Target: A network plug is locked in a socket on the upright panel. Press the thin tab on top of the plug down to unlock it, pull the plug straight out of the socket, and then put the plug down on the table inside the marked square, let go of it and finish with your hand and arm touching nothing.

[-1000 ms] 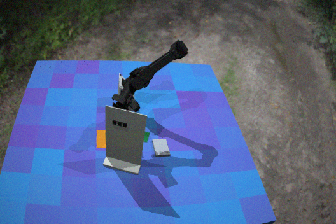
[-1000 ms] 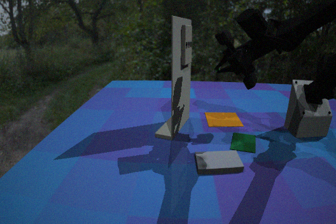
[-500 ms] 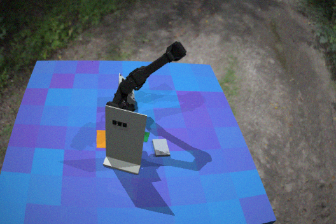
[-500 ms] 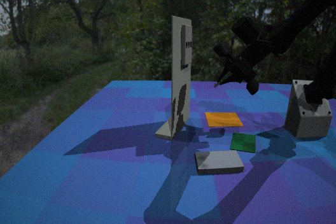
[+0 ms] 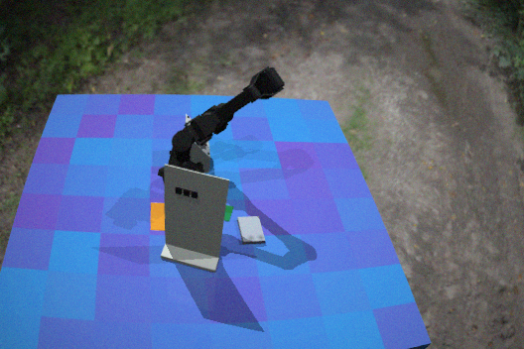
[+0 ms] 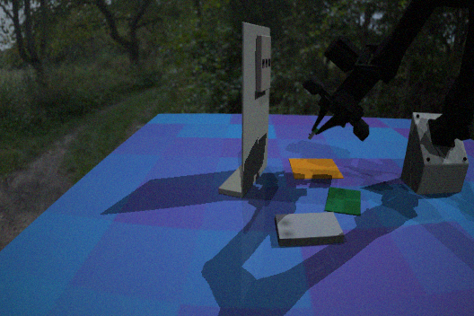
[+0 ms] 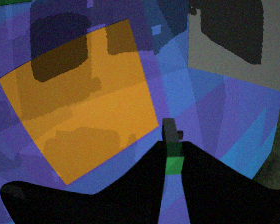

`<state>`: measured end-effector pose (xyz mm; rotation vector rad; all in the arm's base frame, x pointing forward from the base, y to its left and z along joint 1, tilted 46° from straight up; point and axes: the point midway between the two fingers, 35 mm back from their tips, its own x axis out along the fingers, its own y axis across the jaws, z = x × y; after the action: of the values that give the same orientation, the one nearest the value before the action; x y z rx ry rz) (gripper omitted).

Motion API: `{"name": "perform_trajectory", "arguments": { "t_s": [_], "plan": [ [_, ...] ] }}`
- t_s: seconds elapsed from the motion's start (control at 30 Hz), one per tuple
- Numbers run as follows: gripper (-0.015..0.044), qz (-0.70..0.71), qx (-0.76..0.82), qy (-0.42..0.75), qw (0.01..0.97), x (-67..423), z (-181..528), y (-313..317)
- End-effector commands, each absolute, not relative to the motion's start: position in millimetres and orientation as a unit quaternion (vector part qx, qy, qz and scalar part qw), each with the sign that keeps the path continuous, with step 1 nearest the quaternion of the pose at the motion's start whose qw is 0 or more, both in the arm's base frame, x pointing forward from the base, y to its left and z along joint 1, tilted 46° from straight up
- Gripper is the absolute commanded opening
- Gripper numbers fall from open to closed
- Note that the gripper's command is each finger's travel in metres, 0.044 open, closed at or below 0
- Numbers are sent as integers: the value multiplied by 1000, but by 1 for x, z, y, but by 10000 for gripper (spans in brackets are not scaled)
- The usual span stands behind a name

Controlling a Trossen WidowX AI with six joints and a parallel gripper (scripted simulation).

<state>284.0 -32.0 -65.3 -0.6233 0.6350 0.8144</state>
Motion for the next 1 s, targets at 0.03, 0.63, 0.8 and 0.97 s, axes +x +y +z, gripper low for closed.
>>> {"name": "perform_trajectory", "arguments": {
  "t_s": [0.03,0.63,0.8,0.97],
  "plan": [
    [0,403,-278,287,823,278,-75,-27],
    [0,406,-276,287,823,278,-90,-14],
    [0,406,-276,287,822,278,-94,-10],
    [0,406,-276,287,822,277,-98,-6]
  ]
}}
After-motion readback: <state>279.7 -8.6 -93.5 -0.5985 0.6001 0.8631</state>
